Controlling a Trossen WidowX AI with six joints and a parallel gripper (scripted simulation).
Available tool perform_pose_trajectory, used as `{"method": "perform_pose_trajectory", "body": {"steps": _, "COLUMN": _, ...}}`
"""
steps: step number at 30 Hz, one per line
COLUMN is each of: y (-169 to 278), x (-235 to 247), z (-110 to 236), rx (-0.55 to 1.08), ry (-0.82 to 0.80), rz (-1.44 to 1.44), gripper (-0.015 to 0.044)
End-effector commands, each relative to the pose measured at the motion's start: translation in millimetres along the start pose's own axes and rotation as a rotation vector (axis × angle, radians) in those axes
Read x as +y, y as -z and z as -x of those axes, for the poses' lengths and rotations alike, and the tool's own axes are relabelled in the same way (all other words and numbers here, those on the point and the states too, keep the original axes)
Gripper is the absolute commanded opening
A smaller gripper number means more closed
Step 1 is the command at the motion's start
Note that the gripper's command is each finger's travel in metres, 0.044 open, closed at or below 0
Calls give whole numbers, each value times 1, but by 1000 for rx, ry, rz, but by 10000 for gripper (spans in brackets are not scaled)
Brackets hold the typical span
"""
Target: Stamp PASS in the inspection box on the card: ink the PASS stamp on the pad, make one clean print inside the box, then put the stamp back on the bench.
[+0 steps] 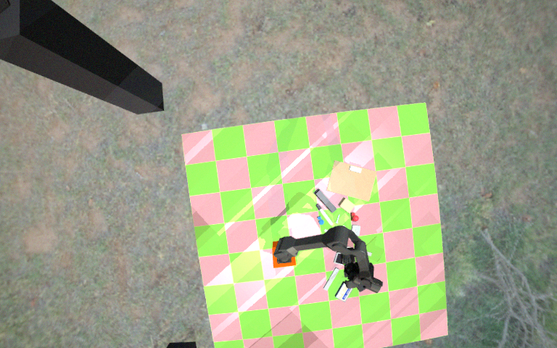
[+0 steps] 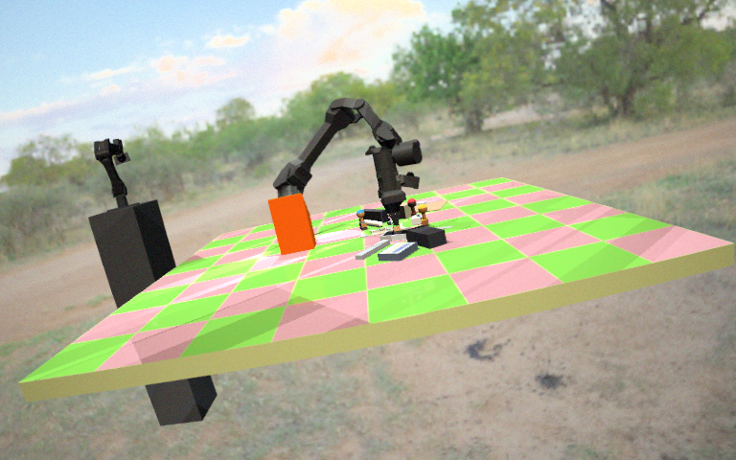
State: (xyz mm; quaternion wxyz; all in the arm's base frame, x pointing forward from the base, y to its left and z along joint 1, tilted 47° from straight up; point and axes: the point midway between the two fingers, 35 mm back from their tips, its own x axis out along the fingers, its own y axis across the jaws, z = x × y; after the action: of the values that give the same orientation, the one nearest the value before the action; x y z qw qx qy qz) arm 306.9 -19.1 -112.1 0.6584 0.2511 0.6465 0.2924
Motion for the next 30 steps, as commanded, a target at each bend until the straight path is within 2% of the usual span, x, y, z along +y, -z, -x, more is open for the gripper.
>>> {"method": "perform_pose_trajectory", "body": {"steps": 1, "y": -1, "x": 0, "z": 2, "rx": -2, "ry": 0, "rz": 7, "gripper": 0}}
{"method": "perform_pose_trajectory", "body": {"steps": 10, "y": -1, "x": 0, "z": 7, "rx": -2, "ry": 1, "rz": 7, "gripper": 0}}
{"method": "perform_pose_trajectory", "body": {"steps": 30, "y": -1, "x": -2, "z": 39, "rx": -2, "ry": 3, "rz": 6, "gripper": 0}}
